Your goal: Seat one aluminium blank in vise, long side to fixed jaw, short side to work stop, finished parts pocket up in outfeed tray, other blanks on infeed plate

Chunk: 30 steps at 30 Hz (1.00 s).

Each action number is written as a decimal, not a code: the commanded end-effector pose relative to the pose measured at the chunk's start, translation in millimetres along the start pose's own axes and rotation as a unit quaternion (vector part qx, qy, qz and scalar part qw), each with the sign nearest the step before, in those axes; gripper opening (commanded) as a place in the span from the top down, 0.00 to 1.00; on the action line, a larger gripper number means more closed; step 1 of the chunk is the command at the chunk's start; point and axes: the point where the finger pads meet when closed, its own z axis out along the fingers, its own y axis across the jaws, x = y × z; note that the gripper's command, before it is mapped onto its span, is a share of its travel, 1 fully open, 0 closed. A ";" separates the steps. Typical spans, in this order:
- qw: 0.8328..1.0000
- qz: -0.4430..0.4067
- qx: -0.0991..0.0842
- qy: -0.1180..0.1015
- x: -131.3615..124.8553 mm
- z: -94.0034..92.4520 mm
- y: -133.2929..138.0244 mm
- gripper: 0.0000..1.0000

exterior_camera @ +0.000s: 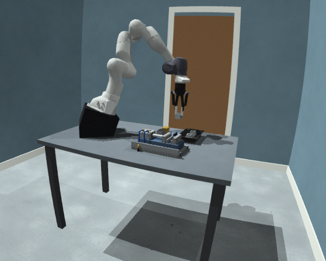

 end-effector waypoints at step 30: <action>1.000 0.005 -0.007 -0.002 326.7 0.1 -84.1 1.00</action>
